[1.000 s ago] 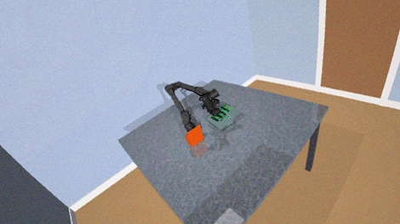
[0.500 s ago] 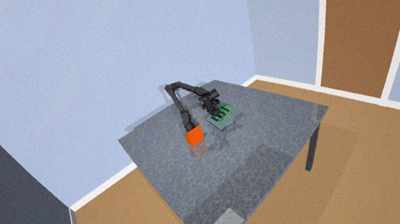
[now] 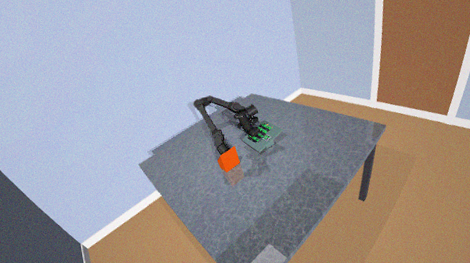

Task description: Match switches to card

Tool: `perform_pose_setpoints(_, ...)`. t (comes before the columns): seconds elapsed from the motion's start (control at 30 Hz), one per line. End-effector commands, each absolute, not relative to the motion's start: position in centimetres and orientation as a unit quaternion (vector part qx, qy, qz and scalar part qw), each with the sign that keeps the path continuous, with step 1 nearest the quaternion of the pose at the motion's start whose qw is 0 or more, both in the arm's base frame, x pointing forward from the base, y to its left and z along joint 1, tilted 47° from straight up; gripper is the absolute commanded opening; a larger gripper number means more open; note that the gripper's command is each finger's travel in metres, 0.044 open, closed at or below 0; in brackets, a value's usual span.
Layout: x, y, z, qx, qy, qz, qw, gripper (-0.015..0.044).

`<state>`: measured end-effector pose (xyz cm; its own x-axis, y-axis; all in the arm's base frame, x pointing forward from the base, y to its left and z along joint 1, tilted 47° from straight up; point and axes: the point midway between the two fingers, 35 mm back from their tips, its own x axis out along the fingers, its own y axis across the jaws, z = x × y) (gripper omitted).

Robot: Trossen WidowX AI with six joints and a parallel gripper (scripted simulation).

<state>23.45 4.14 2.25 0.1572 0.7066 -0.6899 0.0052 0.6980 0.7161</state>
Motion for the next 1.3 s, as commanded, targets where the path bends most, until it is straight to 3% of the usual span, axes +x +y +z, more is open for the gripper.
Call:
perform_pose_setpoints(0.0, 23.4, 4.3, 2.2, 0.301, 0.598, 0.252, 0.699, 0.0000)
perform_pose_setpoints(0.27, 23.4, 4.4, 2.2, 0.301, 0.598, 0.252, 0.699, 0.0000)
perform_pose_setpoints(0.63, 22.2, -0.3, 6.6, 0.303, 0.590, 0.246, 0.706, 0.0000)
perform_pose_setpoints(0.87, 26.9, -2.3, 6.8, 0.302, 0.589, 0.246, 0.707, 0.0000)
perform_pose_setpoints(1.27, 27.0, -2.3, 6.8, 0.302, 0.589, 0.246, 0.707, 0.0000)
